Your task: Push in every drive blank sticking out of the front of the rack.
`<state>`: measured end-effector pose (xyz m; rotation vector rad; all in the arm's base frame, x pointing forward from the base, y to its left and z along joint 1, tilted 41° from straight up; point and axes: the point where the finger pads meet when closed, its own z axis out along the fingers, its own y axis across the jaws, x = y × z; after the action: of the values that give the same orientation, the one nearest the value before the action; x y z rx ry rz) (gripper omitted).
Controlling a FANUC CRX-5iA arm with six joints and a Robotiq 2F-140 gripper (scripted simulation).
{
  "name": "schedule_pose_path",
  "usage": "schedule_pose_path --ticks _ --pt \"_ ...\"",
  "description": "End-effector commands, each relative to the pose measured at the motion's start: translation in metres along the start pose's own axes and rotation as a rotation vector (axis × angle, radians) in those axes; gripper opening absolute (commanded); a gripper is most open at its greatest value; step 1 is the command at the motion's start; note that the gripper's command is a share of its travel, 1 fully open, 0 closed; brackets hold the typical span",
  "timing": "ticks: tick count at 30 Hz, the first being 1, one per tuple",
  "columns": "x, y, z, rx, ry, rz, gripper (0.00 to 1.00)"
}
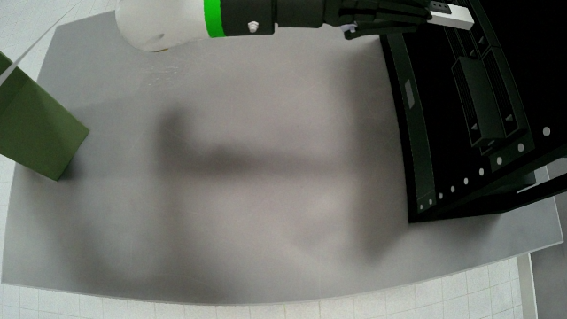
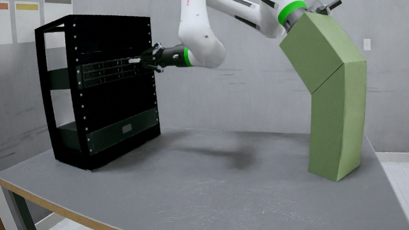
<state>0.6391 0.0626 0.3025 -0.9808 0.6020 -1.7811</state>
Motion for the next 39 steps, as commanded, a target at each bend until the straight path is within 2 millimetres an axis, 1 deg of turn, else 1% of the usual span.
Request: schedule_pose_path --ticks 1,39 --pt "-0.0001 -0.0007 0.0017 0.001 0.000 0.001 0.10" --pt "-0.0001 -0.0007 0.0062 0.001 0.000 0.001 0.10"
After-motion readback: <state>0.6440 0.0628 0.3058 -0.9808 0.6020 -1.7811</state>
